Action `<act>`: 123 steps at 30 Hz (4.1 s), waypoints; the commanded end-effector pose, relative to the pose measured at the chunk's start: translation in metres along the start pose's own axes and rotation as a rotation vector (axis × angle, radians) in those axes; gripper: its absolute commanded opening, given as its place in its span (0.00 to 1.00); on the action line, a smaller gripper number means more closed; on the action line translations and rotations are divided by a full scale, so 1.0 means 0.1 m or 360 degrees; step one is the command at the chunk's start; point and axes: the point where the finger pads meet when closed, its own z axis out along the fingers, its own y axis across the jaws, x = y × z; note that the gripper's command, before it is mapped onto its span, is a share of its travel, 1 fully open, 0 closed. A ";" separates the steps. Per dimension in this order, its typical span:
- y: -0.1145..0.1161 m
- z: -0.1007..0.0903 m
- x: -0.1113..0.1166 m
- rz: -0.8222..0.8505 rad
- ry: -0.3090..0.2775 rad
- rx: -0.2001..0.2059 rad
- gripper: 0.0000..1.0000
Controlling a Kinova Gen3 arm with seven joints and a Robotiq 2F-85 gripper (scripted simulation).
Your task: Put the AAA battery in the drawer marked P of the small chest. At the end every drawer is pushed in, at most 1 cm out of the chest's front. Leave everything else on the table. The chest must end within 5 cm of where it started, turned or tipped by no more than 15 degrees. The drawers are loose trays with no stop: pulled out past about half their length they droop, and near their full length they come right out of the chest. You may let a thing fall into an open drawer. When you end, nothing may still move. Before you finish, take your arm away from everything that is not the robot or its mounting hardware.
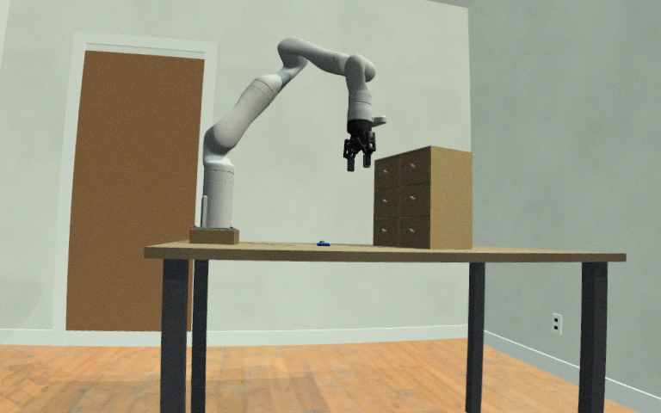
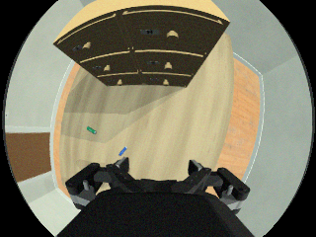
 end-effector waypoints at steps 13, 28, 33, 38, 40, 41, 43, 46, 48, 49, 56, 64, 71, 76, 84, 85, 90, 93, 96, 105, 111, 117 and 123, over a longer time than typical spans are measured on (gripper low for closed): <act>0.12 0.00 0.00 0.0014 -0.0002 -0.0005 1.00; 0.12 0.04 0.03 0.0013 0.0081 -0.0005 1.00; 0.12 0.07 0.05 0.0013 0.0128 -0.0005 1.00; 0.12 0.12 0.09 0.0013 0.0233 -0.0005 1.00; 0.12 0.15 0.12 0.0013 0.0287 -0.0005 1.00; 0.12 0.16 0.13 0.0013 0.0314 -0.0006 1.00; 0.12 0.19 0.15 0.0013 0.0369 -0.0005 1.00; 0.12 0.22 0.17 0.0012 0.0423 -0.0005 1.00; 0.12 0.23 0.18 0.0012 0.0449 -0.0006 1.00; 0.12 0.25 0.19 0.0012 0.0476 -0.0006 1.00; 0.12 0.34 0.26 0.0012 0.0646 -0.0006 1.00; 0.12 0.40 0.32 0.0012 0.0777 -0.0008 1.00; 0.12 0.48 0.37 0.0011 0.0918 -0.0007 1.00; 0.12 0.53 0.42 0.0011 0.1019 -0.0007 1.00; 0.12 0.60 0.47 0.0011 0.1154 -0.0008 1.00; 0.12 0.61 0.48 0.0011 0.1178 -0.0008 1.00; 0.12 0.68 0.54 0.0011 0.1312 -0.0009 1.00; 0.12 0.72 0.57 0.0011 0.1401 -0.0010 1.00; 0.12 0.77 0.61 0.0010 0.1484 -0.0010 1.00; 0.12 0.85 0.68 0.0009 0.1652 -0.0010 1.00; 0.12 0.91 0.72 0.0009 0.1768 -0.0011 1.00; 0.12 0.95 0.75 0.0009 0.1830 -0.0011 1.00; 0.12 0.98 0.78 0.0008 0.1897 -0.0011 1.00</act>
